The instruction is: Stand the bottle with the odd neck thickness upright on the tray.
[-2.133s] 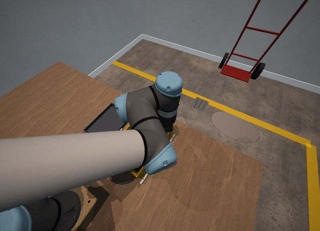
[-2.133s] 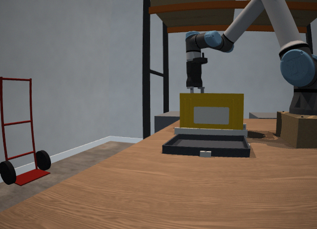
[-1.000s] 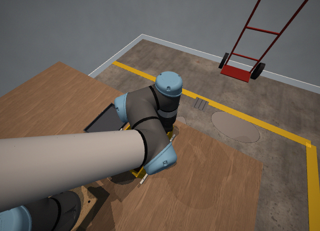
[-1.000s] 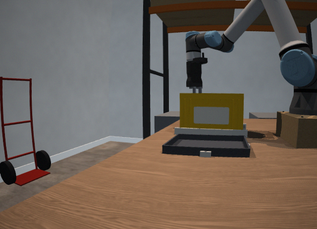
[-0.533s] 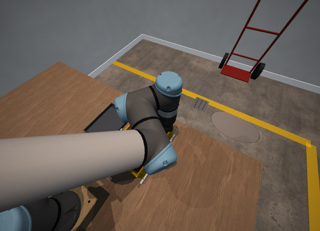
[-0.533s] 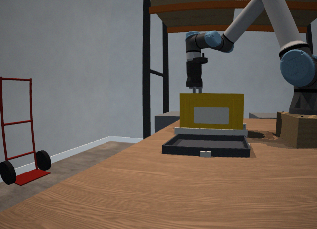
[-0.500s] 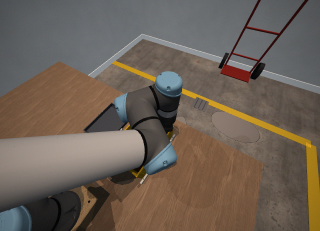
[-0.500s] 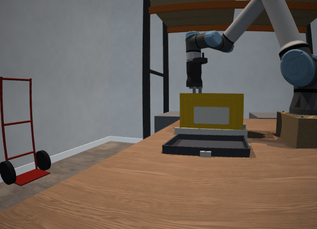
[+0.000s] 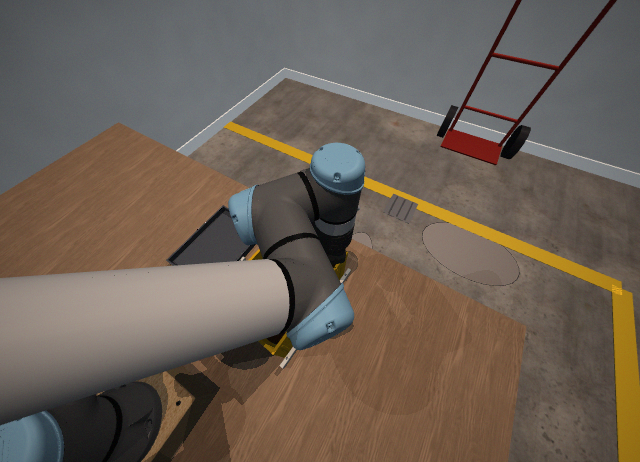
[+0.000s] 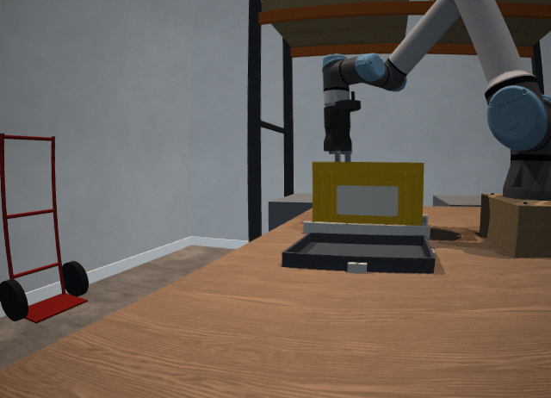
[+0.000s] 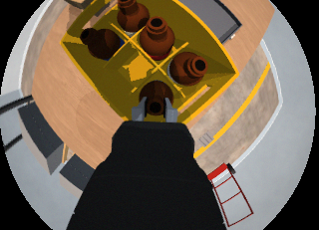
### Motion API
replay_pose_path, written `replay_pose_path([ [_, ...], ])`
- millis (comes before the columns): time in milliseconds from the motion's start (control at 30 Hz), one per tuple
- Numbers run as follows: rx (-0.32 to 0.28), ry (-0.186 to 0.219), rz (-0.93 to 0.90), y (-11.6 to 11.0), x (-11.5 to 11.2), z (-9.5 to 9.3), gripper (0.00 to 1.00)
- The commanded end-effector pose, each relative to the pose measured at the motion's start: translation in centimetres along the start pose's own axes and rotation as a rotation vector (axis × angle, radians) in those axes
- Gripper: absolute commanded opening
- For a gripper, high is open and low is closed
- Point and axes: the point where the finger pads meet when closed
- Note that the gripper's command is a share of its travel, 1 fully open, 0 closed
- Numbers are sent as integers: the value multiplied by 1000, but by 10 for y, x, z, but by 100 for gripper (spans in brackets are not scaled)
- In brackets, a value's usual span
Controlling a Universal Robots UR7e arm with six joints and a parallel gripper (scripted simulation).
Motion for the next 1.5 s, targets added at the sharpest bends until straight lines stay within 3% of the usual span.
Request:
replay_pose_path([
  [0,-2,0,0,0,0,1,0],
  [1467,-2,0,0,0,0,7,0],
])
Point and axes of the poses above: the point where the finger pads meet when closed, its own z axis back along the fingers, its own x axis across the jaws, y = z × x, and after that the axes turned 6 degrees about z, right-handed
